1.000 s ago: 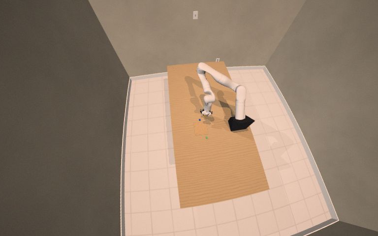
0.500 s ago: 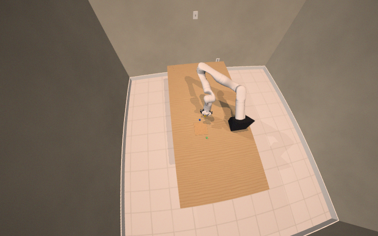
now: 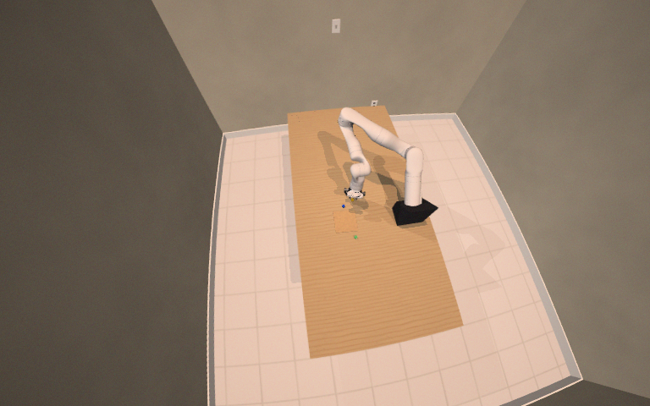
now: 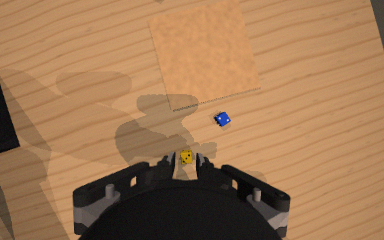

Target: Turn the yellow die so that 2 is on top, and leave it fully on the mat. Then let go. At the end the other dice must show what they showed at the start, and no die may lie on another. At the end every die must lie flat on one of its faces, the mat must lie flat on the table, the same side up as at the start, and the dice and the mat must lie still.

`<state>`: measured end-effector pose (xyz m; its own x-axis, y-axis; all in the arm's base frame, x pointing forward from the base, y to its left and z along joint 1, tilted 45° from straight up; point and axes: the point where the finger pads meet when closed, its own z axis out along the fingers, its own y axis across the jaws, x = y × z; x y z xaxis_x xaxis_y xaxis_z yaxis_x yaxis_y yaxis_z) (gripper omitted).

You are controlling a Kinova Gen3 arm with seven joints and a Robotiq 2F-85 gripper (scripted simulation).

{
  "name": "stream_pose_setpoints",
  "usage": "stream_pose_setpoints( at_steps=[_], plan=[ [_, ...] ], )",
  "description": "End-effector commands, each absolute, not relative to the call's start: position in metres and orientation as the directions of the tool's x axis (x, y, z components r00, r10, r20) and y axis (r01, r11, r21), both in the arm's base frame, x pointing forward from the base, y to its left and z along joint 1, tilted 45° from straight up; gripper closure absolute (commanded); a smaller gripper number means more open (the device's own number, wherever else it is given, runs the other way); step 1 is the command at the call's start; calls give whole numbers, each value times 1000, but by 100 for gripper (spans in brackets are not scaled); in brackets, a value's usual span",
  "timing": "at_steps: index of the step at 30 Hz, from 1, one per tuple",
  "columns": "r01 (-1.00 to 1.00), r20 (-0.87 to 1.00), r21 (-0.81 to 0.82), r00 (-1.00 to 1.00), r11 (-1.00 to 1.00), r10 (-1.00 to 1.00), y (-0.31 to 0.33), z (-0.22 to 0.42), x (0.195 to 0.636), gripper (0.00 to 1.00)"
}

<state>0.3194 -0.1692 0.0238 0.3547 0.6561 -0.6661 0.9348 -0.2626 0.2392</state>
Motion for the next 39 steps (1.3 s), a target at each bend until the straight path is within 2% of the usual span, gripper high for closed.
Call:
stream_pose_setpoints(
  at_steps=[1,39],
  plan=[
    [934,-662,245,358,-261,658,-169,23,323,69],
    [934,-662,245,358,-261,658,-183,9,322,69]
  ],
)
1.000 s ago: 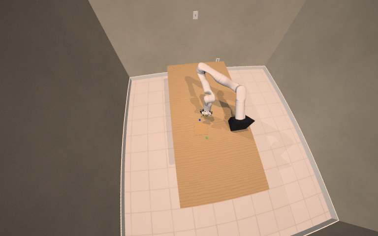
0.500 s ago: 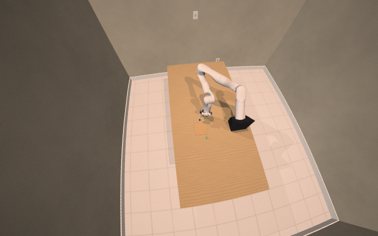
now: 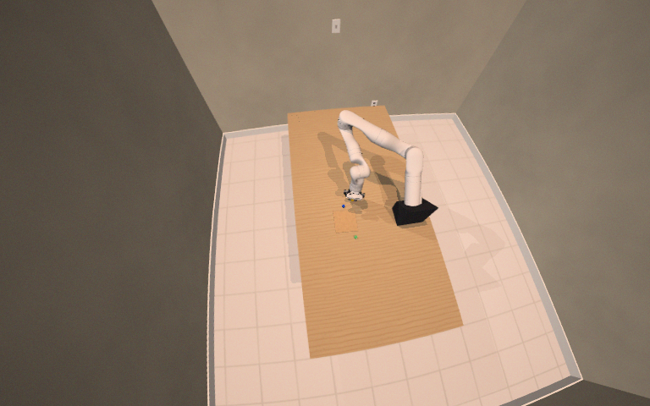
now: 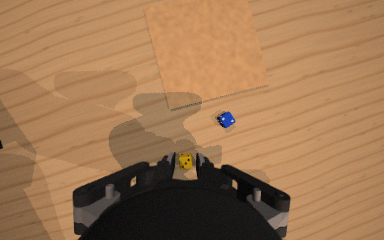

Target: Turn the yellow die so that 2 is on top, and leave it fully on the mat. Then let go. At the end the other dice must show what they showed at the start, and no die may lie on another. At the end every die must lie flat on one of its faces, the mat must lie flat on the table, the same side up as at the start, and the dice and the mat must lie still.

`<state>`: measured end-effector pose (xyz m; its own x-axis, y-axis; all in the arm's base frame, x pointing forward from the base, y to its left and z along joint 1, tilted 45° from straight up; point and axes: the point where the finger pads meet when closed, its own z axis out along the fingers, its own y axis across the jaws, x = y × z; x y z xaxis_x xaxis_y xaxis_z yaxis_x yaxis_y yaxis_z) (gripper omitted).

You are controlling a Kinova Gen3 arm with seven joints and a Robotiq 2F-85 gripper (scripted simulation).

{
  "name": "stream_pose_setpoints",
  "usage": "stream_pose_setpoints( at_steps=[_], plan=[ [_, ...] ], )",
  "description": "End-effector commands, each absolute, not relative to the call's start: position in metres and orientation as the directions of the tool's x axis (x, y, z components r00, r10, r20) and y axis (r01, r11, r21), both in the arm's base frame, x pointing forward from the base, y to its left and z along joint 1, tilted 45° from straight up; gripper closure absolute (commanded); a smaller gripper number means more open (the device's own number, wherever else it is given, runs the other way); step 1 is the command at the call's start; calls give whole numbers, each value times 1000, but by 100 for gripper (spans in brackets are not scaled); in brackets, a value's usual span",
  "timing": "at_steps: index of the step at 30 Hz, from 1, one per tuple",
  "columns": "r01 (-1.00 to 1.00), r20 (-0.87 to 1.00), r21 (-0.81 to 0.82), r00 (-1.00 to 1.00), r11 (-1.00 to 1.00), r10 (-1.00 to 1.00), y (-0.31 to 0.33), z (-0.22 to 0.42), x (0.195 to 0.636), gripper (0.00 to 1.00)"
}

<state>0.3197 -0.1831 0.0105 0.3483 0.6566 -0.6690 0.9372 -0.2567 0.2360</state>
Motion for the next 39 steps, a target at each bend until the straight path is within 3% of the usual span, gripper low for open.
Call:
stream_pose_setpoints(
  at_steps=[1,28,29,39],
  plan=[
    [934,-662,245,358,-261,658,-183,9,322,69],
    [934,-662,245,358,-261,658,-183,9,322,69],
    [934,-662,245,358,-261,658,-183,9,322,89],
    [934,-662,245,358,-261,658,-183,9,322,89]
  ],
)
